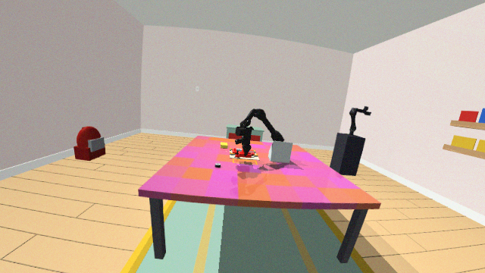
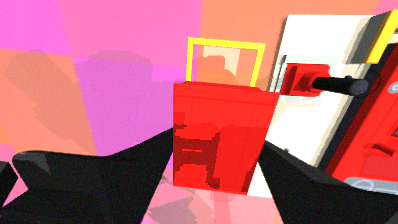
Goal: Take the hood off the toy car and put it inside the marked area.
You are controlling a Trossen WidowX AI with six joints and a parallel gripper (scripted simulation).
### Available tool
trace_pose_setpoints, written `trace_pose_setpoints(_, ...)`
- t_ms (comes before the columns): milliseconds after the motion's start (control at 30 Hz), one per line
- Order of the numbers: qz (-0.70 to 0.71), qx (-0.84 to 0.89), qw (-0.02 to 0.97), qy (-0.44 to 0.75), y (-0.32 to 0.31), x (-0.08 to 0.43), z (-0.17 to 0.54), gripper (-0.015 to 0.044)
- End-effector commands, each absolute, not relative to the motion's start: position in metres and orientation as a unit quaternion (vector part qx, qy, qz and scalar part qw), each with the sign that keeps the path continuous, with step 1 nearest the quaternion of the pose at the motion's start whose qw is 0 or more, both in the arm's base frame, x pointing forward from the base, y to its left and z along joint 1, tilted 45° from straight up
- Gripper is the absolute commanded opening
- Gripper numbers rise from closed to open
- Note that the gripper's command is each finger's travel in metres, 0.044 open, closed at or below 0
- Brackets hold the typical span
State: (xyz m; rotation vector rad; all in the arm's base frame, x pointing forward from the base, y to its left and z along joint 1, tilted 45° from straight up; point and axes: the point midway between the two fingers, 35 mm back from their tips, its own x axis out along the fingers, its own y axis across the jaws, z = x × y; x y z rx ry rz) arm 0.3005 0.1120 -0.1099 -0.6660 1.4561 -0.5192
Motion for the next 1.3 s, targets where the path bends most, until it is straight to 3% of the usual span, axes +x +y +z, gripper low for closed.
trace_pose_setpoints(0, -0.230, -0.303, 0.661, 0.647, 0.107, 0.297, -0.114, 0.0000)
trace_pose_setpoints(1267, -0.231, -0.303, 0.660, 0.647, 0.091, 0.297, -0.129, 0.0000)
